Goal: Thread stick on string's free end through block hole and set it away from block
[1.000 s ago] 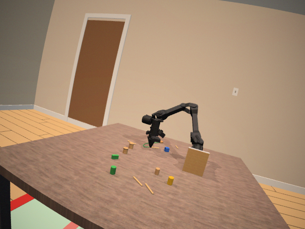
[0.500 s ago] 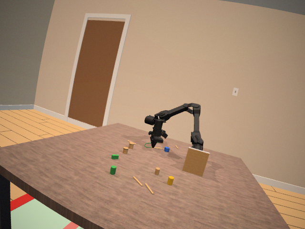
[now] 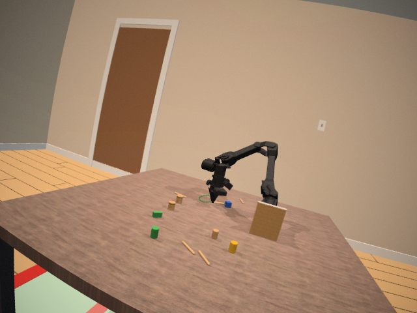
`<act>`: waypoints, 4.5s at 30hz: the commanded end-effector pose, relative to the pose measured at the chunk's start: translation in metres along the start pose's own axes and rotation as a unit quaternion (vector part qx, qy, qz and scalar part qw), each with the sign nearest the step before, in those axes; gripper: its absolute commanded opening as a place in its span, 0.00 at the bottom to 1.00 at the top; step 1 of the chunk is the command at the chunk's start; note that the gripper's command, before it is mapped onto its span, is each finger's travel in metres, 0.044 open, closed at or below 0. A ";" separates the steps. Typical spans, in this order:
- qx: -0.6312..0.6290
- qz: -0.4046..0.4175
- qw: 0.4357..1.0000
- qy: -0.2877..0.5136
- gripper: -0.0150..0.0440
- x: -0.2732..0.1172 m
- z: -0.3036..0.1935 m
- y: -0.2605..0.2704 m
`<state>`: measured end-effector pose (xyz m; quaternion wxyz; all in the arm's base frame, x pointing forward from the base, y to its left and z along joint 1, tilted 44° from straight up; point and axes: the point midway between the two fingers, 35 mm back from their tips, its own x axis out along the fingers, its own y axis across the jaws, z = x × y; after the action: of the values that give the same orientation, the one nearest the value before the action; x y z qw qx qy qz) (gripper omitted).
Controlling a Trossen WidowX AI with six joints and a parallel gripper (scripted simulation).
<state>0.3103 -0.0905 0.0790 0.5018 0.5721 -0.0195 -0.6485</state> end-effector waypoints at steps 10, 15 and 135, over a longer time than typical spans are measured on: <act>0.001 0.000 1.000 0.003 0.25 -0.001 0.013 -0.001; 0.001 0.000 1.000 0.003 0.25 -0.001 0.020 -0.001; -1.000 -0.003 -0.004 0.002 0.47 -0.072 0.117 -0.001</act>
<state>0.2087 -0.1043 0.1735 -0.5688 0.5029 -0.6505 0.0209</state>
